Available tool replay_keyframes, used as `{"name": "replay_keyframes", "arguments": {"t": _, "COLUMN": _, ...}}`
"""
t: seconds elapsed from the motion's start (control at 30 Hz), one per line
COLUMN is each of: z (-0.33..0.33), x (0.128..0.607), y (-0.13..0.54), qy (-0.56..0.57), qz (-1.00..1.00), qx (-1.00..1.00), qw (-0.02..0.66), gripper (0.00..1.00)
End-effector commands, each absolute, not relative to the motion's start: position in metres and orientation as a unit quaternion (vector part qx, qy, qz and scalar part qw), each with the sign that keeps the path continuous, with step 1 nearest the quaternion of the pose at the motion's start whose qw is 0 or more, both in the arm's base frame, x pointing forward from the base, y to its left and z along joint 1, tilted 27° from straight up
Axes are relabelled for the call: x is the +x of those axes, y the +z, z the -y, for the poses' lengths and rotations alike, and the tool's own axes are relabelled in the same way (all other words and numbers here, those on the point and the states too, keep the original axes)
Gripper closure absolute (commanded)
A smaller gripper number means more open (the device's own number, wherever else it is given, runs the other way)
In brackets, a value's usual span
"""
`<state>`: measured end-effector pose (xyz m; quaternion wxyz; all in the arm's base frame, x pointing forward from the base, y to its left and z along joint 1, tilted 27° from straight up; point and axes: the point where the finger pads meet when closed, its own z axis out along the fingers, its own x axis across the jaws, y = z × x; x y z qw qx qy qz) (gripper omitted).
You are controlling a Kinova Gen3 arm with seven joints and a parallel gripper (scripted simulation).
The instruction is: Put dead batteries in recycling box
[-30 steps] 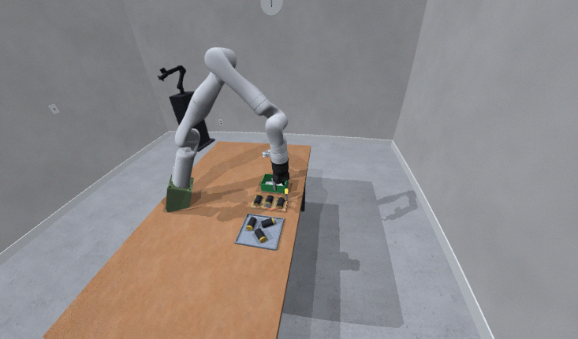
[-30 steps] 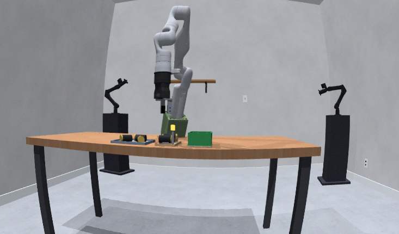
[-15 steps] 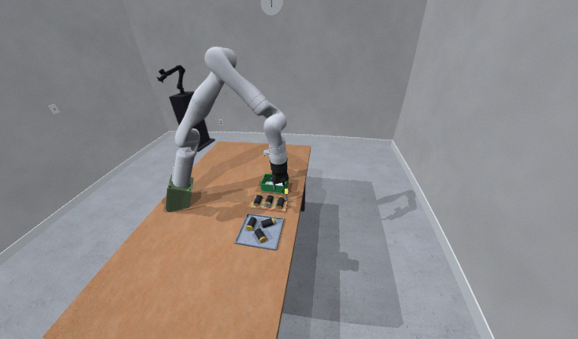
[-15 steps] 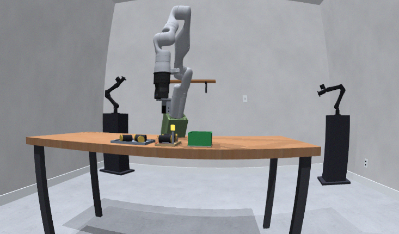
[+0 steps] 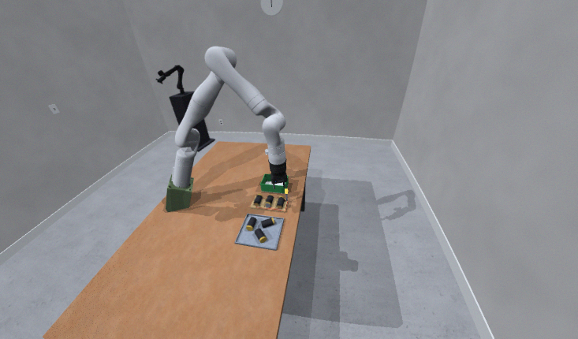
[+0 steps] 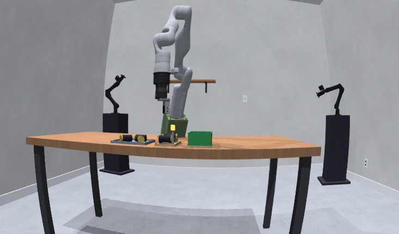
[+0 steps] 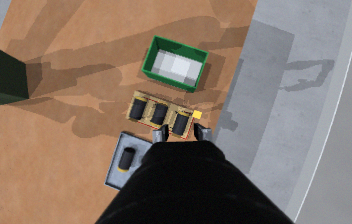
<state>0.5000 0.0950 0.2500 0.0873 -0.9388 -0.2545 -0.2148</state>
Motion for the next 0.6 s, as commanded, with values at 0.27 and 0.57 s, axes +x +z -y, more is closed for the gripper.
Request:
{"name": "replay_keyframes", "arguments": {"t": 0.27, "z": -0.0954, "x": 0.4999, "y": 0.251, "qy": -0.21, "qz": 0.198, "qx": -0.952, "qw": 0.099, "gripper": 0.1}}
{"name": "replay_keyframes", "arguments": {"t": 0.57, "z": -0.0954, "x": 0.4999, "y": 0.251, "qy": -0.206, "qz": 0.165, "qx": -0.959, "qw": 0.107, "gripper": 0.1}}
